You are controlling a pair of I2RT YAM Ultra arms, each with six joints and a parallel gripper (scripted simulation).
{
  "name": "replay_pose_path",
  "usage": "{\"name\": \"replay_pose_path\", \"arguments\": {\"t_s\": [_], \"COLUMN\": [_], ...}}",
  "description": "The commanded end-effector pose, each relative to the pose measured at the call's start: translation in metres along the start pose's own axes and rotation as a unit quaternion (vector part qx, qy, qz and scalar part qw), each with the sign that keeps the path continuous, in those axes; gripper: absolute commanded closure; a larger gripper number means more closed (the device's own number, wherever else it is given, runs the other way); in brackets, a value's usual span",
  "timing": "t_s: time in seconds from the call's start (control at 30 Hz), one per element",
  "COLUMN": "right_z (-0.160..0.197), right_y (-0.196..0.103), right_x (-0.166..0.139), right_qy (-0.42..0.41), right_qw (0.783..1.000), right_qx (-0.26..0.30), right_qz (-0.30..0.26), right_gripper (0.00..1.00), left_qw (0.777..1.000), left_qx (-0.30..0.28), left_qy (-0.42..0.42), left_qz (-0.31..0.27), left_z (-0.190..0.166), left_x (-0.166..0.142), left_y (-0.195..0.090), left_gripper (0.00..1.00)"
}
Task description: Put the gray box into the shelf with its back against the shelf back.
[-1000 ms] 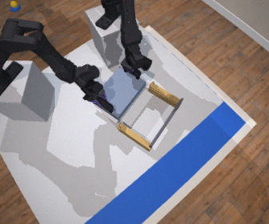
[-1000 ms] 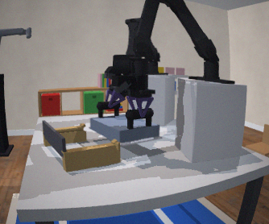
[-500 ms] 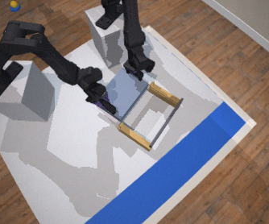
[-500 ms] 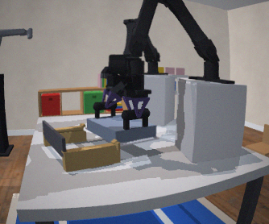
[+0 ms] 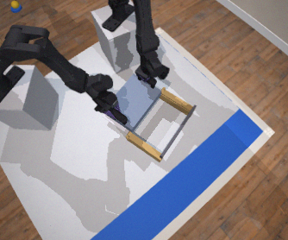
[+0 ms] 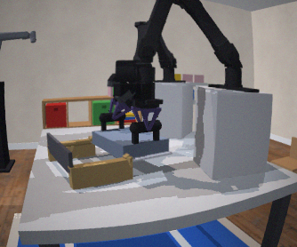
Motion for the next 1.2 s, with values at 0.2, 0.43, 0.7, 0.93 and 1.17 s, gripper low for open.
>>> {"name": "replay_pose_path", "arguments": {"t_s": [0.2, 0.43, 0.7, 0.93, 1.17], "right_z": [0.012, 0.014, 0.014, 0.013, 0.014], "right_y": [-0.001, 0.003, 0.005, 0.013, 0.02], "right_x": [0.049, 0.055, 0.062, 0.062, 0.07], "right_qy": [0.023, 0.024, 0.021, 0.018, 0.017], "right_qw": [0.998, 0.998, 0.998, 0.998, 0.998], "right_qx": [0.009, 0.012, 0.01, 0.007, 0.008], "right_qz": [-0.063, -0.064, -0.062, -0.057, -0.059], "right_gripper": [0.85, 0.85, 0.85, 0.85, 0.85], "left_qw": [0.997, 0.997, 0.999, 0.998, 0.998], "left_qx": [-0.016, -0.014, -0.008, -0.013, -0.012], "left_qy": [-0.017, -0.016, -0.015, -0.012, -0.013], "left_qz": [-0.069, -0.07, -0.045, -0.052, -0.064], "left_z": [-0.002, 0.0, 0.002, 0.003, 0.004], "left_x": [0.044, 0.051, 0.052, 0.059, 0.074], "left_y": [-0.024, -0.025, -0.009, -0.019, -0.022], "left_gripper": [0.85, 0.85, 0.85, 0.85, 0.85]}}
Point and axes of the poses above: on each arm, the point where the finger pads meet when closed, its own y axis out along the fingers, its own z axis across the jaws, x = y × z, the point moved 10 cm from there along -y, back along the fingers, and after that the axes turned 10 degrees about y, right-handed, at the moved point
